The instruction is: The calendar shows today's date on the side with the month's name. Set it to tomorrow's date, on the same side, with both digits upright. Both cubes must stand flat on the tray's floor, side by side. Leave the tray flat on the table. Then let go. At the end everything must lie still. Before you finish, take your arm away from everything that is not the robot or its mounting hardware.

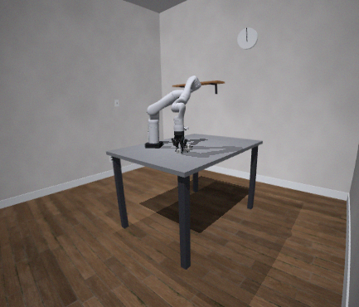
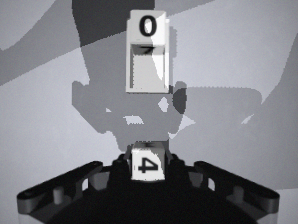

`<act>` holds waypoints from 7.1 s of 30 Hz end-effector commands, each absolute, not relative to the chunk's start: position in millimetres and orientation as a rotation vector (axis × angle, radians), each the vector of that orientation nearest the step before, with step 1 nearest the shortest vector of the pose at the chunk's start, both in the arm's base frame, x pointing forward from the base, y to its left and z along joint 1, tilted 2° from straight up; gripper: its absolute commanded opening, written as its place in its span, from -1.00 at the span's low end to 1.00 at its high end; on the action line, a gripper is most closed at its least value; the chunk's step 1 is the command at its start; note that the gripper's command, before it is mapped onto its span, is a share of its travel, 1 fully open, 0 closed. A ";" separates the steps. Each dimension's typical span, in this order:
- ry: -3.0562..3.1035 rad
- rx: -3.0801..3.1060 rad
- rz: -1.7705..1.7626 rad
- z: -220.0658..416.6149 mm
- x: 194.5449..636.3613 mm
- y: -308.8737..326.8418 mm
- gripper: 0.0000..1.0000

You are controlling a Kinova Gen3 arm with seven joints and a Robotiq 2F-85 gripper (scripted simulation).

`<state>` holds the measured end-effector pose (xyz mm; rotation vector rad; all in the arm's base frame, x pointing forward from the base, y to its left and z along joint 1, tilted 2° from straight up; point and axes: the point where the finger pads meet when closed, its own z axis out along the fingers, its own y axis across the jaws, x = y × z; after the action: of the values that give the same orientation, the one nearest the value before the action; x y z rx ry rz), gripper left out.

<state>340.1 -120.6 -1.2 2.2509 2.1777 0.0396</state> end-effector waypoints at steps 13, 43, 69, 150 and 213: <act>2.177 2.251 0.040 -0.9 340.3 -120.8 -0.43; 2.177 2.251 0.040 -0.9 340.3 -120.8 -0.43; 2.177 2.251 0.040 -0.9 340.3 -120.8 -0.03; 2.154 2.273 0.040 81.2 337.6 -121.5 -0.03; 2.154 2.273 0.041 49.5 338.5 -121.1 -0.03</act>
<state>339.8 -119.8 51.9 2.2677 2.1569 0.0456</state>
